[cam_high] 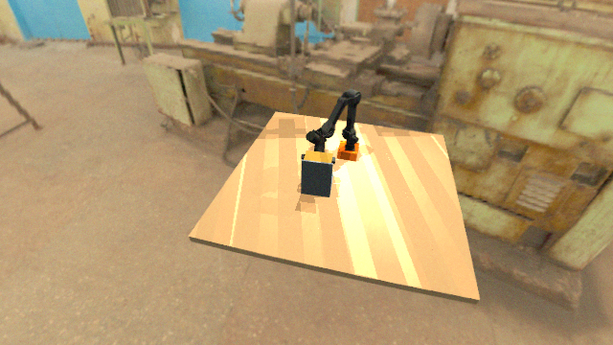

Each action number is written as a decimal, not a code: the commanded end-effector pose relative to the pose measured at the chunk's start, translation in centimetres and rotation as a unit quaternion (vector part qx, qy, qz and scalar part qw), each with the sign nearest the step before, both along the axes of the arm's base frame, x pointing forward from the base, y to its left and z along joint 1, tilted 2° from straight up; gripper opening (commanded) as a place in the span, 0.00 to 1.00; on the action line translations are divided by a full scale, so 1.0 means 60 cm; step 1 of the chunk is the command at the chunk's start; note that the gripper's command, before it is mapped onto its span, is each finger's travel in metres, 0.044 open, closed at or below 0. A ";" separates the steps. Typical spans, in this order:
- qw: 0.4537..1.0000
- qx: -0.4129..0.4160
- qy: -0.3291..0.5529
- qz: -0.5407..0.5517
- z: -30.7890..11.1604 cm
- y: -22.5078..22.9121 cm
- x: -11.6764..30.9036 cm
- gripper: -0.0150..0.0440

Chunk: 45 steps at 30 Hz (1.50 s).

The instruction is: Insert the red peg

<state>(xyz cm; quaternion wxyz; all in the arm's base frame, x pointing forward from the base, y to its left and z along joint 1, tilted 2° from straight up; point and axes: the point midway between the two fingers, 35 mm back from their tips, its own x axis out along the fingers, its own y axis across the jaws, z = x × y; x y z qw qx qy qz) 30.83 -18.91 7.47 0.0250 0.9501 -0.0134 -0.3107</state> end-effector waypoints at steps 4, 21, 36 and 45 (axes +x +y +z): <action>1.000 0.001 0.001 0.000 0.001 0.001 -0.001 0.25; 1.000 0.007 0.014 0.000 0.002 0.009 -0.048 0.57; 1.000 0.006 0.020 0.001 0.031 0.010 -0.127 1.00; 1.000 0.007 0.019 0.000 0.066 0.021 -0.184 1.00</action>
